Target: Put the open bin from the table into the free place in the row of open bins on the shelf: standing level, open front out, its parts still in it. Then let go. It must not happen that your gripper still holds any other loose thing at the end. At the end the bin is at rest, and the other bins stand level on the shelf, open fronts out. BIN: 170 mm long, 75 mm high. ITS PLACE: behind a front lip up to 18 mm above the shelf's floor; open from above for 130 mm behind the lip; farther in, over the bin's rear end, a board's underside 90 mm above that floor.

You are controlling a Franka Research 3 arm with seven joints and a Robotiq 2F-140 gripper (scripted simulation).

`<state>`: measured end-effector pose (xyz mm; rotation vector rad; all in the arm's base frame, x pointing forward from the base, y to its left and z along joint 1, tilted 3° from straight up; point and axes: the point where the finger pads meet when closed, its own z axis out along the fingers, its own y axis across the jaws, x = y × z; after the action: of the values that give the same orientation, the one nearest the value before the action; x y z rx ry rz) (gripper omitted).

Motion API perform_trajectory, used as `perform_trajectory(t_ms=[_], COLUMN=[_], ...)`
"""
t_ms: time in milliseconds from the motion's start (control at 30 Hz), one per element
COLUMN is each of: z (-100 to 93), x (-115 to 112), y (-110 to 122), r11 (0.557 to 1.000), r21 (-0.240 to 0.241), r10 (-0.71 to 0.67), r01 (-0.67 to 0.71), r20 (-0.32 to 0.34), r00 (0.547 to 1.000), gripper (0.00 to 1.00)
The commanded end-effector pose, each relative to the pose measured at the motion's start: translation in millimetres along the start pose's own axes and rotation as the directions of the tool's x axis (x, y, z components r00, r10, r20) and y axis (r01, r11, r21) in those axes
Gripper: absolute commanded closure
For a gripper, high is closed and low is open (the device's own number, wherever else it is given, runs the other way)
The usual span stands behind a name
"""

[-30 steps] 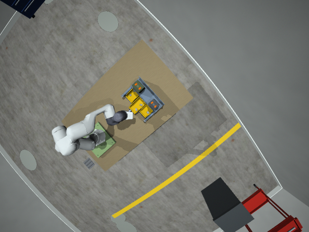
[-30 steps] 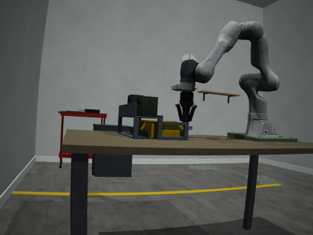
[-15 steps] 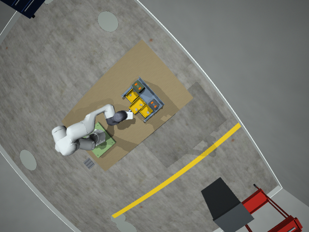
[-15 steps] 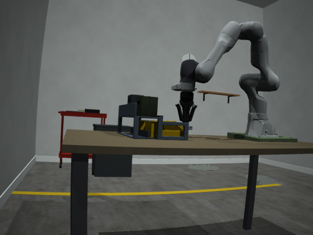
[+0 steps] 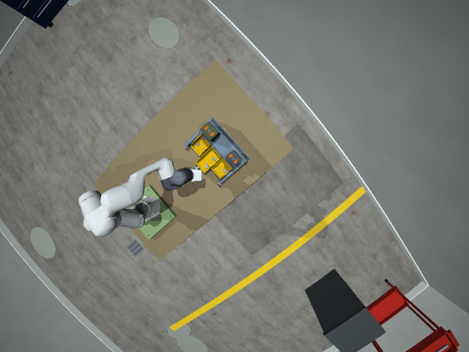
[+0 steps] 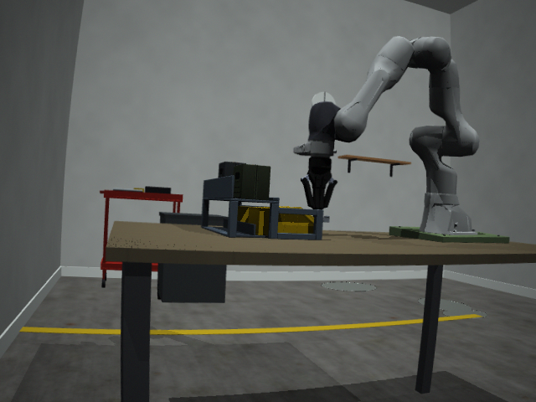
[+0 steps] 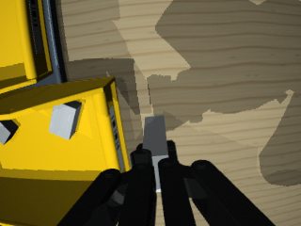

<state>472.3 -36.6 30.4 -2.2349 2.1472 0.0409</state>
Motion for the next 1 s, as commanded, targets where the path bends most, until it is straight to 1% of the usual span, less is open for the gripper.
perform_trajectory(t_ms=[0, 700, 967], z=[-0.2, -0.5, -0.5], x=[0, 0, 0], y=[-1, -15, -17], r11=[1.000, 1.000, 1.000], r21=[0.002, 0.002, 0.002], r10=[-0.002, -0.002, -0.002], r01=[0.002, 0.002, 0.002], r20=[0.000, 0.000, 0.000], r00=[1.000, 1.000, 1.000], gripper=[1.00, 1.00, 1.00])
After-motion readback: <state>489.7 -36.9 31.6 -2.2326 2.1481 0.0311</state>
